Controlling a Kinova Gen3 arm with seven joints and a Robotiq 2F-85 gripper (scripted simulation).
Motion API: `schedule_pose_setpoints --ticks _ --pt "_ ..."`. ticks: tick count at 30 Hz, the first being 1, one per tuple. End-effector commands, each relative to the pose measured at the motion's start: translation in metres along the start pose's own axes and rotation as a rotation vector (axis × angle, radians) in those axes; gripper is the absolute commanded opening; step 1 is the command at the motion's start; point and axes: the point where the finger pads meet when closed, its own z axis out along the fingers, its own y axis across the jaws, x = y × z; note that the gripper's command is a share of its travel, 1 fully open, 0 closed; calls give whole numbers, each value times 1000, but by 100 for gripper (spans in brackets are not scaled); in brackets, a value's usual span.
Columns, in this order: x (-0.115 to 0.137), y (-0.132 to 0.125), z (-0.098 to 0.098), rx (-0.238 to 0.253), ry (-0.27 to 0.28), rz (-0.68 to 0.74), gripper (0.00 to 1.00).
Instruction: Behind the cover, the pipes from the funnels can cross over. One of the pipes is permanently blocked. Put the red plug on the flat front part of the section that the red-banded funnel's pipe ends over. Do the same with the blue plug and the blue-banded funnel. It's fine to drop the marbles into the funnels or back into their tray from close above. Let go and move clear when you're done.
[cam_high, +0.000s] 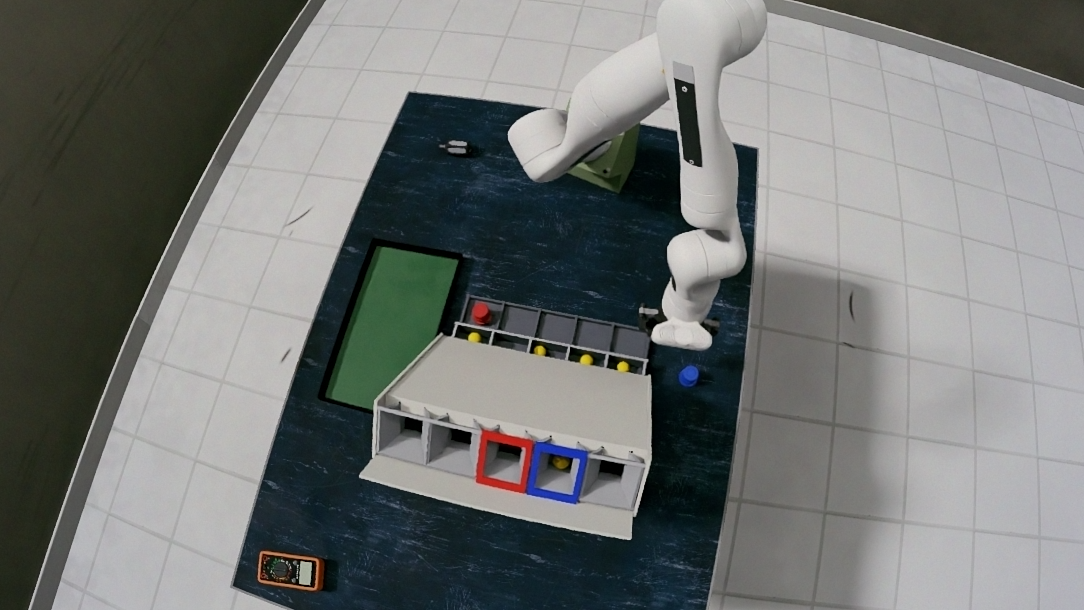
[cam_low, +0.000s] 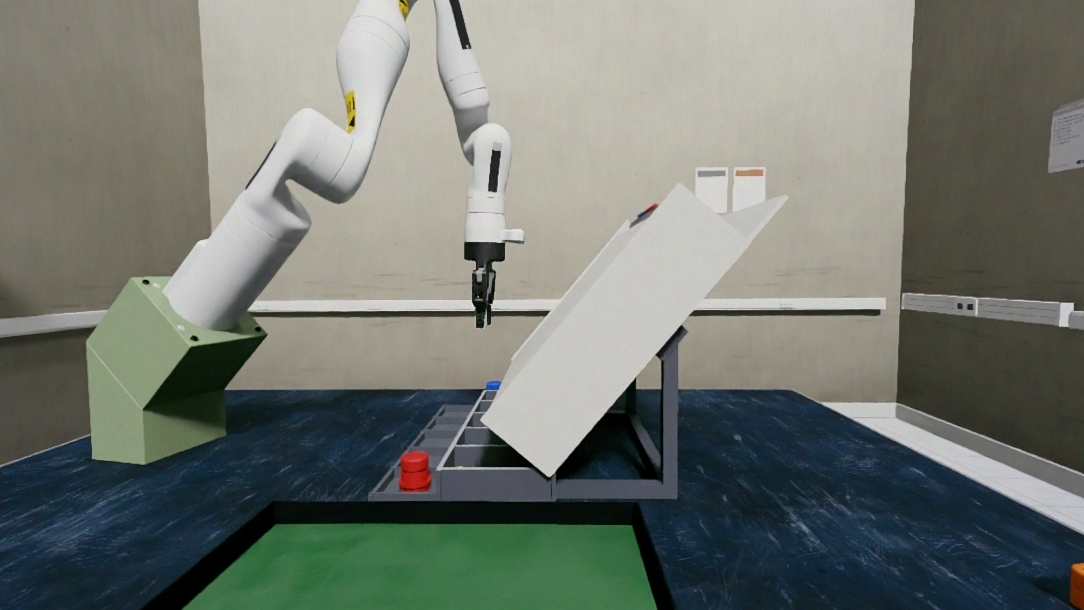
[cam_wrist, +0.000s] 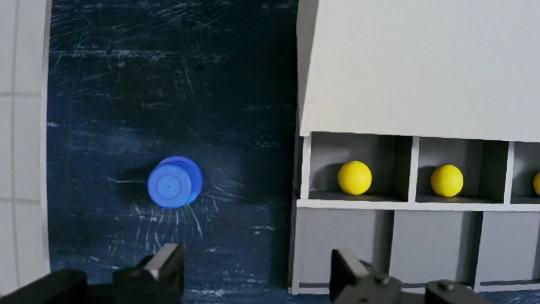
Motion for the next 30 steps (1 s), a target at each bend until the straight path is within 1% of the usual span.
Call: schedule_pose_setpoints --ticks 1,14,15,17,21,30 --pt "13 -62 30 8 3 2 70" --pt "13 -65 31 8 3 2 70" --pt "12 -66 30 4 7 -278 70" --pt "12 -66 30 3 7 -298 70" --pt "12 -66 30 -1 10 -500 70" --pt "12 -66 30 -1 10 -500 70"
